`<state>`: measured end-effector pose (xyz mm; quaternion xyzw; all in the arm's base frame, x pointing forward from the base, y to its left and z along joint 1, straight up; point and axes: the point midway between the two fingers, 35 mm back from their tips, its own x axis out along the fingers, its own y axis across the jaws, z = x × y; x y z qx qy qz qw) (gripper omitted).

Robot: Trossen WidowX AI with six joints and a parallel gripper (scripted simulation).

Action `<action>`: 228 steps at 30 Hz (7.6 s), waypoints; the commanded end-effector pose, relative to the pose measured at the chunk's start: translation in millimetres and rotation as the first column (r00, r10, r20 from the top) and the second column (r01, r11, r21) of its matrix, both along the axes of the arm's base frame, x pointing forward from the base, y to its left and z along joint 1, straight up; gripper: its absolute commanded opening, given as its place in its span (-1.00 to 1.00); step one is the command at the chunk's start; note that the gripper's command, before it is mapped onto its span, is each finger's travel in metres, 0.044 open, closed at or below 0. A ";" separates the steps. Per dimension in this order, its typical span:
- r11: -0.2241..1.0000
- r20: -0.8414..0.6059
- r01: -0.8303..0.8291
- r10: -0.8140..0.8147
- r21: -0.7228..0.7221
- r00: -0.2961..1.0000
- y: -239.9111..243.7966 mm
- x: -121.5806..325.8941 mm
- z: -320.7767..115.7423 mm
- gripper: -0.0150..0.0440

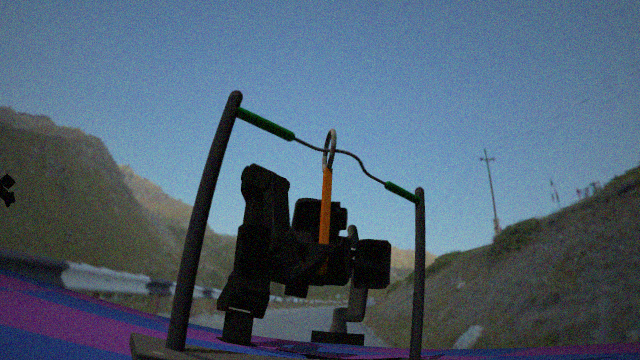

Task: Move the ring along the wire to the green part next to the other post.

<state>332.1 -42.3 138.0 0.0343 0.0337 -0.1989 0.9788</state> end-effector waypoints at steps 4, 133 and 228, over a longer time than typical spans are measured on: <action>1.000 0.005 -0.003 0.003 0.004 1.000 6.5 5.2 1.4 -1.00; 0.909 -0.140 -0.416 0.413 0.009 0.900 122.3 -31.8 1.5 -1.00; 0.909 -0.143 -0.416 0.413 0.011 0.899 121.9 -80.7 -4.2 0.05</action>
